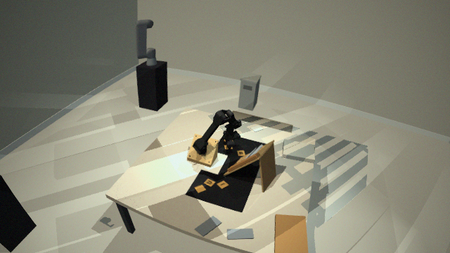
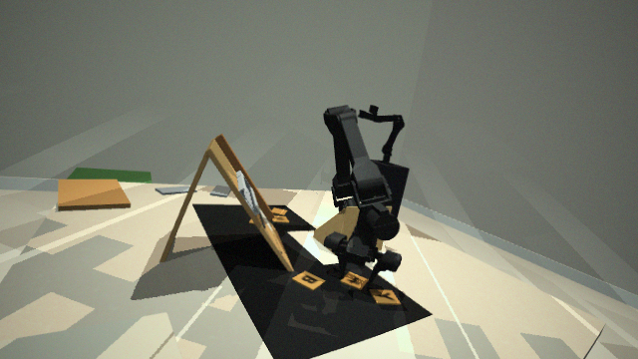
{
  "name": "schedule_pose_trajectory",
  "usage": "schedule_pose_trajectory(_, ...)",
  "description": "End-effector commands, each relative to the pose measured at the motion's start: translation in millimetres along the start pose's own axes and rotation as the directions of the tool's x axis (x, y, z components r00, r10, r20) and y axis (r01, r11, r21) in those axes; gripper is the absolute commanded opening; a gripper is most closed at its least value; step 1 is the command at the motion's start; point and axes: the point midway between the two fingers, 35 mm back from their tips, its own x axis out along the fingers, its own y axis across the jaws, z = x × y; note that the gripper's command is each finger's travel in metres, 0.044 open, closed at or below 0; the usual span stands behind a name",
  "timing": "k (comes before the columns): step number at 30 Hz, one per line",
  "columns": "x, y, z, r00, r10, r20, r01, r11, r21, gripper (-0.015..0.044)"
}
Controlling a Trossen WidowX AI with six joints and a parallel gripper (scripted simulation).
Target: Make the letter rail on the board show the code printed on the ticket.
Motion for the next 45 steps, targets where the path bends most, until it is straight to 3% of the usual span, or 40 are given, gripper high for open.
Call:
schedule_pose_trajectory(1, 0.7, -0.5, 0.1, 1.0, -0.004, 0.002, 0.004, 1.0, -0.003, 0.034)
schedule_pose_trajectory(16, 1.2, -0.5, 0.0, 1.0, -0.004, 0.002, 0.004, 1.0, -0.003, 0.034)
schedule_pose_trajectory(31, 1.2, 0.0, 0.1, 1.0, -0.004, 0.002, 0.004, 1.0, -0.003, 0.024)
schedule_pose_trajectory(40, -6.2, -0.1, -0.6, 1.0, -0.003, 0.002, 0.003, 1.0, -0.003, 0.0004)
schedule_pose_trajectory(45, -9.4, -0.5, -0.5, 1.0, -0.003, 0.002, 0.003, 1.0, -0.003, 0.0)
